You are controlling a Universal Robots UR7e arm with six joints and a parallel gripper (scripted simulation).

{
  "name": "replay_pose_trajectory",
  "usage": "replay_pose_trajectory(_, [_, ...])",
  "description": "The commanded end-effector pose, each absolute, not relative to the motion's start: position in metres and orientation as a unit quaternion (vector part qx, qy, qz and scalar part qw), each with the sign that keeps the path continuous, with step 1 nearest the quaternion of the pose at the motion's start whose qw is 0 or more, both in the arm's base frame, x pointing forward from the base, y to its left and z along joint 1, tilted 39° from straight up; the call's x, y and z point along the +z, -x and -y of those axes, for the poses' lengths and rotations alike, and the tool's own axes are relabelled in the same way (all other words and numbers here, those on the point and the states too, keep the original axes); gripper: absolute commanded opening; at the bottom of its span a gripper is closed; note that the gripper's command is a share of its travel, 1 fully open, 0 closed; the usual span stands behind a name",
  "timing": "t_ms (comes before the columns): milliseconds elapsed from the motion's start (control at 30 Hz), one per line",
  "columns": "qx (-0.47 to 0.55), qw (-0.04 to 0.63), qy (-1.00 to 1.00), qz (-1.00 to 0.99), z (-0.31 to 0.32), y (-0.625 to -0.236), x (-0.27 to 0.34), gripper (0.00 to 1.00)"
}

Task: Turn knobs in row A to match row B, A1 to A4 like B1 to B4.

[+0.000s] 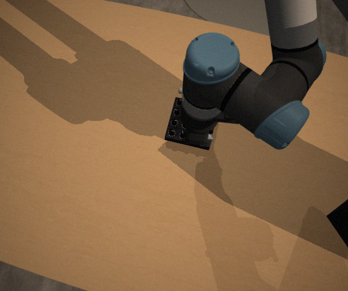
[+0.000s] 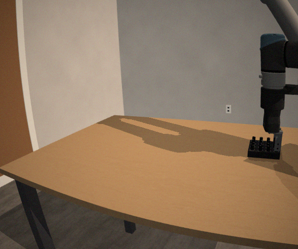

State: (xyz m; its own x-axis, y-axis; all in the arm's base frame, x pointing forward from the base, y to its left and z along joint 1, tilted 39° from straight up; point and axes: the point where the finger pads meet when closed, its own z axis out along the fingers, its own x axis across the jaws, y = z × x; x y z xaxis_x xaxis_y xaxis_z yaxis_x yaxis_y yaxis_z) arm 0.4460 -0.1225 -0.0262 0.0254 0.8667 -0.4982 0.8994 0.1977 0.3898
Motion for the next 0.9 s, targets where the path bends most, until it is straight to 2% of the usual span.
replay_pose_trajectory(0, [-0.024, 0.335, -0.633, -0.698, 0.121, -0.445, -0.023, 0.46])
replay_pose_trajectory(867, [-0.024, 0.335, -0.633, -0.698, 0.105, -0.43, 0.003, 0.46])
